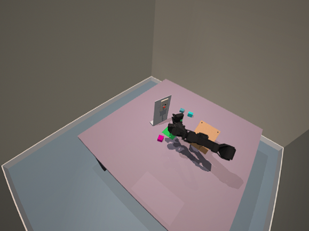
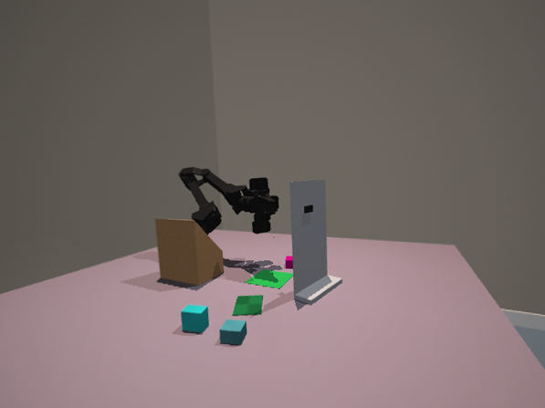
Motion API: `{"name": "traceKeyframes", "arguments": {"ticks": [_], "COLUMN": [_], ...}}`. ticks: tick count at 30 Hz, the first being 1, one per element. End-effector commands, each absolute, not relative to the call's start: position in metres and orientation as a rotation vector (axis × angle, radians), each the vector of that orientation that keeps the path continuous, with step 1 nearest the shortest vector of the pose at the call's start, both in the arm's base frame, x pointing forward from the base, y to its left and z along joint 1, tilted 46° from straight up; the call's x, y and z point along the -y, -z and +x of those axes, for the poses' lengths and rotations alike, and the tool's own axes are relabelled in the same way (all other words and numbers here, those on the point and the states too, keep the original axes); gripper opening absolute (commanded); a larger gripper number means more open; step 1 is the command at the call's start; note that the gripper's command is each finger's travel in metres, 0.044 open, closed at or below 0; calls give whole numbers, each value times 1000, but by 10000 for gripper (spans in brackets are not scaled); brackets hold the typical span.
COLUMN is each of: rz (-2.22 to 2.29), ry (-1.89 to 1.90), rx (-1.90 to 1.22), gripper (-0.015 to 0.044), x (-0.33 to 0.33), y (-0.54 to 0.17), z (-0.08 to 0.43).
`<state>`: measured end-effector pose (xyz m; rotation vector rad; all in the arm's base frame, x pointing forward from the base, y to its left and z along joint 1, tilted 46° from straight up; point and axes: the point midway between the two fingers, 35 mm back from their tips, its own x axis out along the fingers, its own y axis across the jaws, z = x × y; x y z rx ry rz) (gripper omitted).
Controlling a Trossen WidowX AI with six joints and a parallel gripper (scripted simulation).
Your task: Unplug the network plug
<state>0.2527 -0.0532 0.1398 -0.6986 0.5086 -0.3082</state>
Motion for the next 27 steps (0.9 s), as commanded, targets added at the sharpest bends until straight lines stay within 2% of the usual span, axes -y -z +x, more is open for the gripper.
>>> {"name": "traceKeyframes", "arguments": {"ticks": [1,27], "rz": [-717,-718], "ry": [311,312], "rx": [-521,-518], "gripper": [156,156], "x": [54,71], "y": [-137,-127], "z": [252,307]}}
